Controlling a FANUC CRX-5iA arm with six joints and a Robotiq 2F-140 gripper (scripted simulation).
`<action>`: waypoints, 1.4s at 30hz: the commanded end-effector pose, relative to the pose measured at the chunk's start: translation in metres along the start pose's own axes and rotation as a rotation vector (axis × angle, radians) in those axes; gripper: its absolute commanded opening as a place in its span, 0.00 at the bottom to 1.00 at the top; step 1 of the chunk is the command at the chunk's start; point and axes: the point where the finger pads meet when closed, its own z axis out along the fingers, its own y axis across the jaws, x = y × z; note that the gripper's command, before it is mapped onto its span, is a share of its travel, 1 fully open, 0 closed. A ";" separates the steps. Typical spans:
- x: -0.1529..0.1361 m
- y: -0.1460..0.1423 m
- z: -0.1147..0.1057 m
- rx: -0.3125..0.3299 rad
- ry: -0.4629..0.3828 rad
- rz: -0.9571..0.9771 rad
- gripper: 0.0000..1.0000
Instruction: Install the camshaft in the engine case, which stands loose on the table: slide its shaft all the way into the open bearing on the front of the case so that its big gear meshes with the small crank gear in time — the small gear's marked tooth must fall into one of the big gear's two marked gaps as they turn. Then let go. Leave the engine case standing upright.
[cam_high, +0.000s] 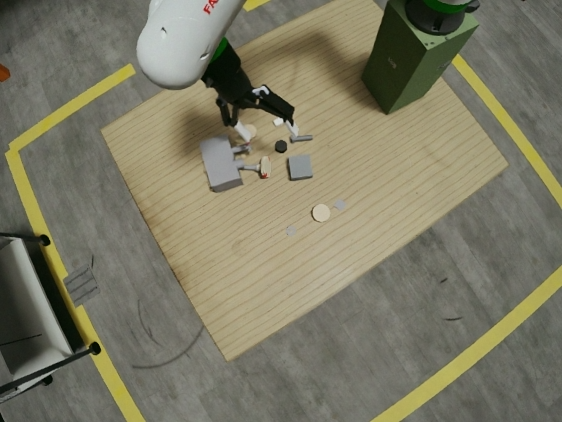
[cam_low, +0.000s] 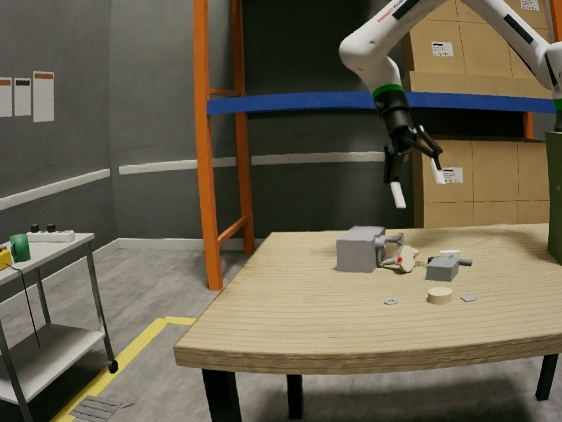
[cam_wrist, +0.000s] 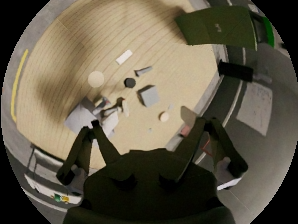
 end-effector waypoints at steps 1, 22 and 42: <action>-0.002 -0.012 -0.010 0.047 -0.135 -0.056 1.00; 0.001 -0.035 -0.030 0.158 -0.267 -0.106 1.00; 0.012 -0.063 0.022 0.158 -0.267 -0.106 1.00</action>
